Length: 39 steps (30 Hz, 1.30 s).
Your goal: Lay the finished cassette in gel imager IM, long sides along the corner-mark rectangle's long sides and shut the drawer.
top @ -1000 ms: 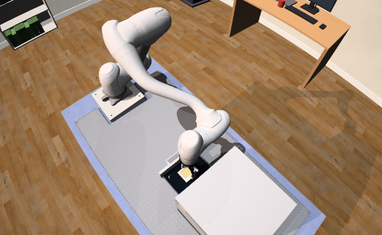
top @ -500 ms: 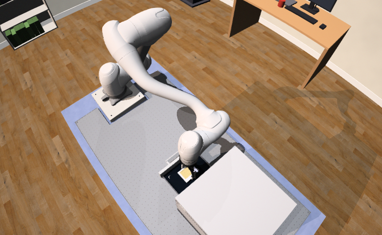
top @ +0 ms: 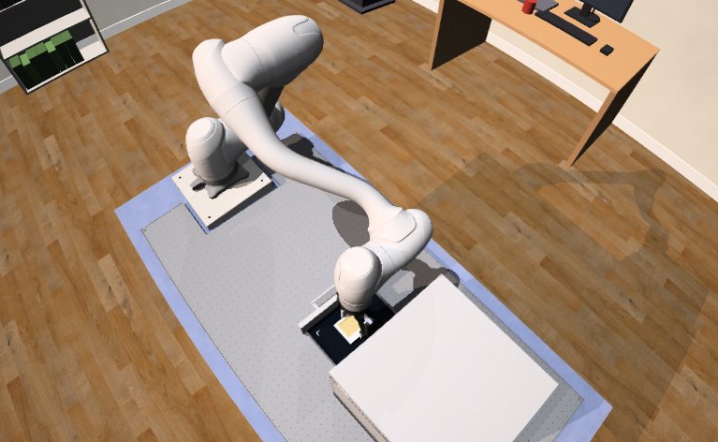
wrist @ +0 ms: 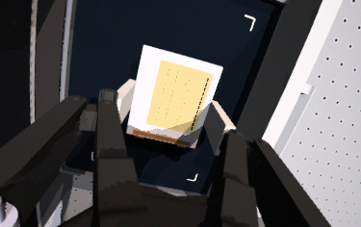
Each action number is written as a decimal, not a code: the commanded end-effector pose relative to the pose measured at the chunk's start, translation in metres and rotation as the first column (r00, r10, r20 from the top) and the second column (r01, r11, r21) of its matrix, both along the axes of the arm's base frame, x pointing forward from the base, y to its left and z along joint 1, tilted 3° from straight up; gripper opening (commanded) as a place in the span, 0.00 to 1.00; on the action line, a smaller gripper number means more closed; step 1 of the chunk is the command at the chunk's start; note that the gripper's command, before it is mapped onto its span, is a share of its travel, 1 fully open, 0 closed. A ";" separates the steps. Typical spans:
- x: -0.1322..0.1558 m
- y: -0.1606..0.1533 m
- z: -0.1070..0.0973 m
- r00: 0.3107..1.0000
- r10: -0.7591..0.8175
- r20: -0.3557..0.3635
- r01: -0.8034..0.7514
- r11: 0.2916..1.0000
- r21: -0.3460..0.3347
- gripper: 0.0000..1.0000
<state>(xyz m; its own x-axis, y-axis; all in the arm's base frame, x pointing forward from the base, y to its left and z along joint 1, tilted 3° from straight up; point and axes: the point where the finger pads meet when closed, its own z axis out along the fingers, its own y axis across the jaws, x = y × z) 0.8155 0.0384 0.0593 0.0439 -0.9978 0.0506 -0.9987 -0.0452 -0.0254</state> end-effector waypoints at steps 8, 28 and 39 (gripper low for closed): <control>0.000 0.000 -0.002 1.000 0.000 0.000 0.000 1.000 0.000 0.10; 0.000 0.000 -0.008 1.000 0.000 0.000 0.000 1.000 0.000 0.10; 0.000 0.000 -0.009 1.000 0.000 0.000 0.000 1.000 0.000 0.62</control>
<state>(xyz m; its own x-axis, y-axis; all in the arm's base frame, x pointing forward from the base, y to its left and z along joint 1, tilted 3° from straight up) 0.8157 0.0380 0.0505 0.0439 -0.9978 0.0506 -0.9987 -0.0452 -0.0254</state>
